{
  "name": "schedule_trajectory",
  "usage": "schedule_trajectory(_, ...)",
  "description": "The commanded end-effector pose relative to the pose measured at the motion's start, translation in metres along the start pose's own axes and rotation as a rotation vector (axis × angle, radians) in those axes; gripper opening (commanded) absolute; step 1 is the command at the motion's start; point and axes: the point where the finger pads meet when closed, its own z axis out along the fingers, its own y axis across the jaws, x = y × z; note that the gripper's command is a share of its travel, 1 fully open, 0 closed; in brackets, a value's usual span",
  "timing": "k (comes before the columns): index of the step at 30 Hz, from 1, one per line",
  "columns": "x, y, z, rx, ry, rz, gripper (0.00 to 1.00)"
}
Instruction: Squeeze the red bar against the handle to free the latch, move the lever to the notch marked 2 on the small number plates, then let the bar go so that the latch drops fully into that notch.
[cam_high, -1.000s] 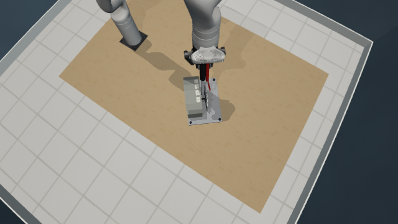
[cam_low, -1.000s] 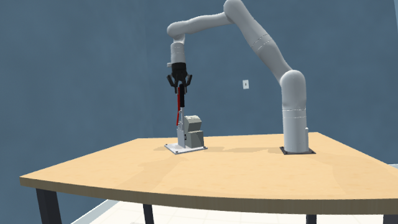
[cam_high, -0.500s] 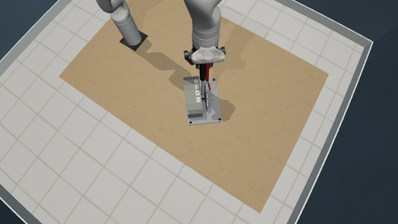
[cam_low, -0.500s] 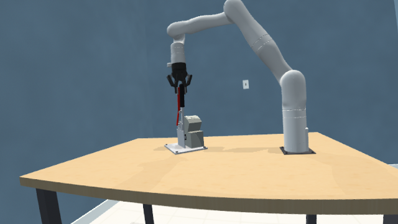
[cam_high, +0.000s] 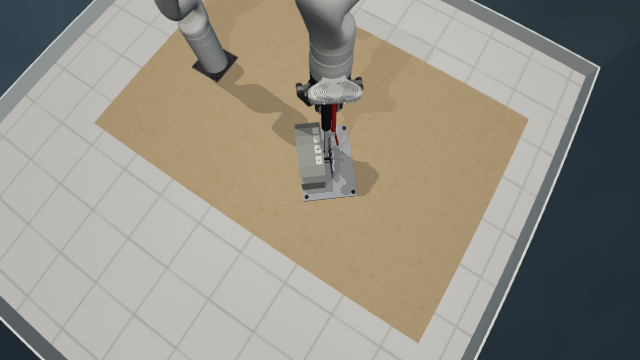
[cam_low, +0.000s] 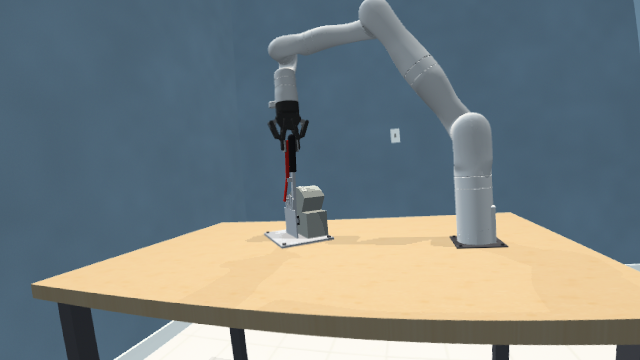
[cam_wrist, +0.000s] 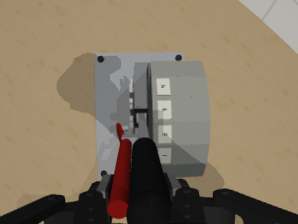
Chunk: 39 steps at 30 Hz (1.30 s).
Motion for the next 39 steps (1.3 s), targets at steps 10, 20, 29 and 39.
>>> schedule_trajectory(10,0.0073,-0.0006,0.0018,0.002,0.012,0.006,0.00)
schedule_trajectory(20,0.0073,-0.0006,0.0018,0.002,0.012,0.006,0.00)
schedule_trajectory(29,0.0073,-0.0006,0.0018,0.002,0.012,0.006,0.00)
schedule_trajectory(39,0.0073,-0.0006,0.0018,0.002,0.012,0.006,0.98)
